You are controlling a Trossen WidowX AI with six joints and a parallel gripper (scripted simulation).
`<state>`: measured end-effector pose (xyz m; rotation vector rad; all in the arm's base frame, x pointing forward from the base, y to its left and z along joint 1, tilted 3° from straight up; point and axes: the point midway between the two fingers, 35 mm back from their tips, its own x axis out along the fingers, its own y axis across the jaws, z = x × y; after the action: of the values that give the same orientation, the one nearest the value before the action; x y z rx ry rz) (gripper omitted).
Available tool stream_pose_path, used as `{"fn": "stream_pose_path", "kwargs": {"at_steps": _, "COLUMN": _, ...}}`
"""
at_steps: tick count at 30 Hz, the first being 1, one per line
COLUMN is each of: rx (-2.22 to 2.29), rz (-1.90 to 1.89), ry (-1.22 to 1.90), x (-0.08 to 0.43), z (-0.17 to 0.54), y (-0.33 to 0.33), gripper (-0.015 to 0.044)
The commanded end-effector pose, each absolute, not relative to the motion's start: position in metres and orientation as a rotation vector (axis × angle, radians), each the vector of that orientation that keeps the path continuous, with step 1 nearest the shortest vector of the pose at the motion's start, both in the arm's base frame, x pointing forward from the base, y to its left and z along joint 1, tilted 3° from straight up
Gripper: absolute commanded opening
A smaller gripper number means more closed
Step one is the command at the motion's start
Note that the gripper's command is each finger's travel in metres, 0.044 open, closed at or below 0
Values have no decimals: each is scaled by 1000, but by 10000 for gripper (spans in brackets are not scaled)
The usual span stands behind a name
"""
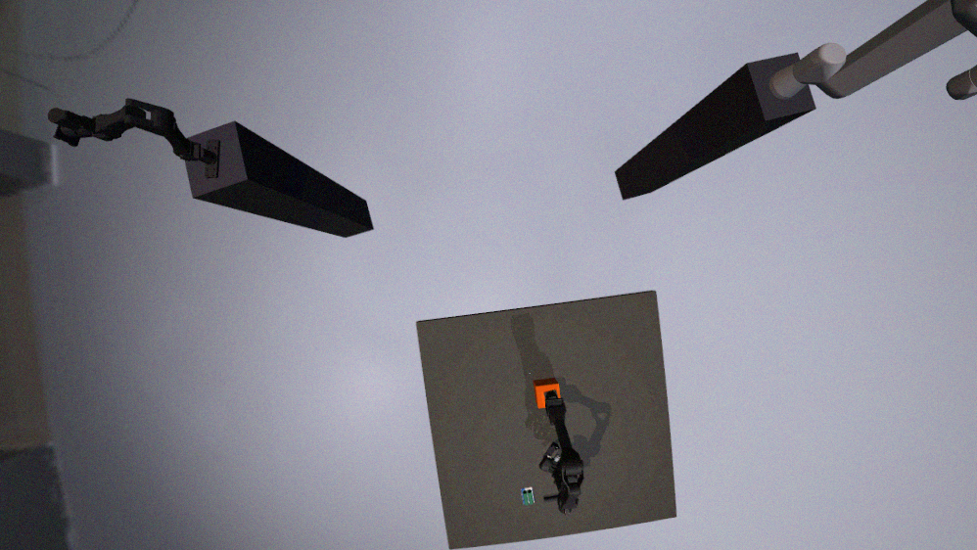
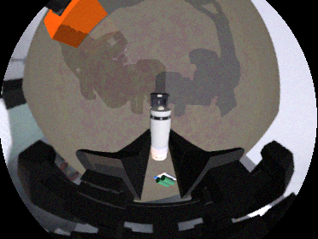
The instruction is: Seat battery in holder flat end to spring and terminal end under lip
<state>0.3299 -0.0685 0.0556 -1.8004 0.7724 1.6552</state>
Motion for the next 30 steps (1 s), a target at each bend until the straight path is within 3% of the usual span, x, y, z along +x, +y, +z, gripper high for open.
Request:
{"fn": "stream_pose_path", "kwargs": {"at_steps": 1, "rx": -1787, "rz": 1680, "ry": 752, "x": 332, "z": 53, "y": -69, "gripper": 76}}
{"fn": "stream_pose_path", "kwargs": {"at_steps": 30, "rx": -1463, "rz": 1908, "ry": 632, "x": 333, "z": 12, "y": -68, "gripper": 76}}
